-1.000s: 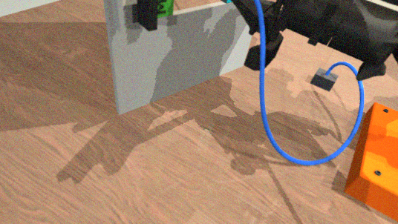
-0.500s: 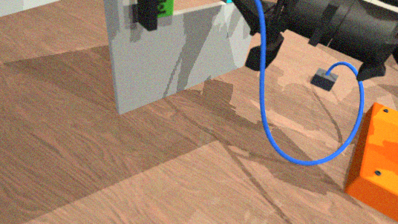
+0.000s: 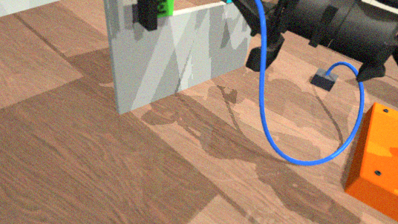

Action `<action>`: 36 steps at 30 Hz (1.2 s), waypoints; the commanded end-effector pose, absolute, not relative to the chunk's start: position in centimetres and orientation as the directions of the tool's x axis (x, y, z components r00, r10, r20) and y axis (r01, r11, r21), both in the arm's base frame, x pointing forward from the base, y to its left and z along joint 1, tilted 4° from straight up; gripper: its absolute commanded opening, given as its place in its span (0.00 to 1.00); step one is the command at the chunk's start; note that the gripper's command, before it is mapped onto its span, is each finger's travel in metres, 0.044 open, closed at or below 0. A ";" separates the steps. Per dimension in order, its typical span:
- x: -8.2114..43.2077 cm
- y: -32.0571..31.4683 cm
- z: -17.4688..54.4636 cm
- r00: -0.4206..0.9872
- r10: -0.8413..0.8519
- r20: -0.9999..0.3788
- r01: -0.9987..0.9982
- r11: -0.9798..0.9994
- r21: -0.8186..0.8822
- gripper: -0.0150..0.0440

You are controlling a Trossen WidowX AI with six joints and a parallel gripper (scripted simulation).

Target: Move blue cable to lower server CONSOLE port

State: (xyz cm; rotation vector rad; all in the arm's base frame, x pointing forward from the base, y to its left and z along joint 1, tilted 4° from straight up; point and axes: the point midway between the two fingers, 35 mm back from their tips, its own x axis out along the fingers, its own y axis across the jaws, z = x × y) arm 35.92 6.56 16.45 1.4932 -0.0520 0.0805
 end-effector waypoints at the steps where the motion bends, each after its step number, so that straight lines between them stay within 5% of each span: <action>1: 35.9 6.6 16.5 0.996 0.028 0.089 -0.091 0.080 0.993 0.25; 36: 36.3 6.3 16.5 0.995 0.028 0.092 -0.094 0.082 0.992 0.25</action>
